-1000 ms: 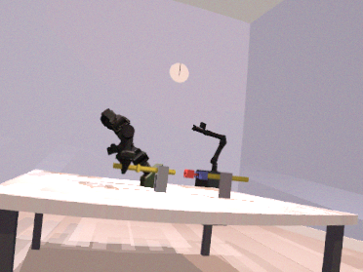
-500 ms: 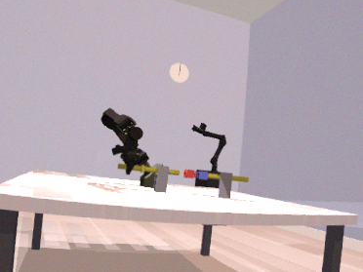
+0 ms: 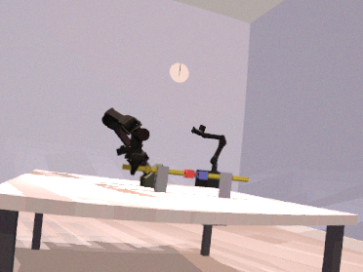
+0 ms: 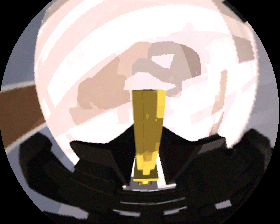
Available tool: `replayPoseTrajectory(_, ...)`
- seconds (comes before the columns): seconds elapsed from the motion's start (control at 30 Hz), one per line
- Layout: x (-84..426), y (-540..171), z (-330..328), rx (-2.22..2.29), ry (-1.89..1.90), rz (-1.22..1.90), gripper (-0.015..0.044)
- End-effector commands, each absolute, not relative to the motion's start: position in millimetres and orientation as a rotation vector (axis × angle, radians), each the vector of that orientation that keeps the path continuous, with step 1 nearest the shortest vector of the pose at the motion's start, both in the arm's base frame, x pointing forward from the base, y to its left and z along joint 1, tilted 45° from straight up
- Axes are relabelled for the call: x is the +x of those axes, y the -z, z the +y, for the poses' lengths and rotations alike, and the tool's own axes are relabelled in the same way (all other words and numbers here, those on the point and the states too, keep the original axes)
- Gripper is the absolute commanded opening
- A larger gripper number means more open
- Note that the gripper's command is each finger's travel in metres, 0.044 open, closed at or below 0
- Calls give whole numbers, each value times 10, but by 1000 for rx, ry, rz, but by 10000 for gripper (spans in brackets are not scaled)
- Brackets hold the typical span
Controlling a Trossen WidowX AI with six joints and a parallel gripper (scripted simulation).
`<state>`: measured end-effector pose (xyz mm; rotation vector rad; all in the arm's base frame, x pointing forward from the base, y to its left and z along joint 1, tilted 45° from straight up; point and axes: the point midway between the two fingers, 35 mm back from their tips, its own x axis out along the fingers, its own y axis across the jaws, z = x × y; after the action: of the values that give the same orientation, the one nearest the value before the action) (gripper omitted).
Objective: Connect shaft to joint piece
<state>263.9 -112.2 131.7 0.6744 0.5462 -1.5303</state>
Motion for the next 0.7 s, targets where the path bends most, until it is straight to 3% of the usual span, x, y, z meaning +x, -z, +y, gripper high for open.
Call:
replayPoseTrajectory(0.0,2645,-1250,-1066,675,1528,553,0)
replayPoseTrajectory(0.67,2671,-1040,-859,675,1528,554,0)
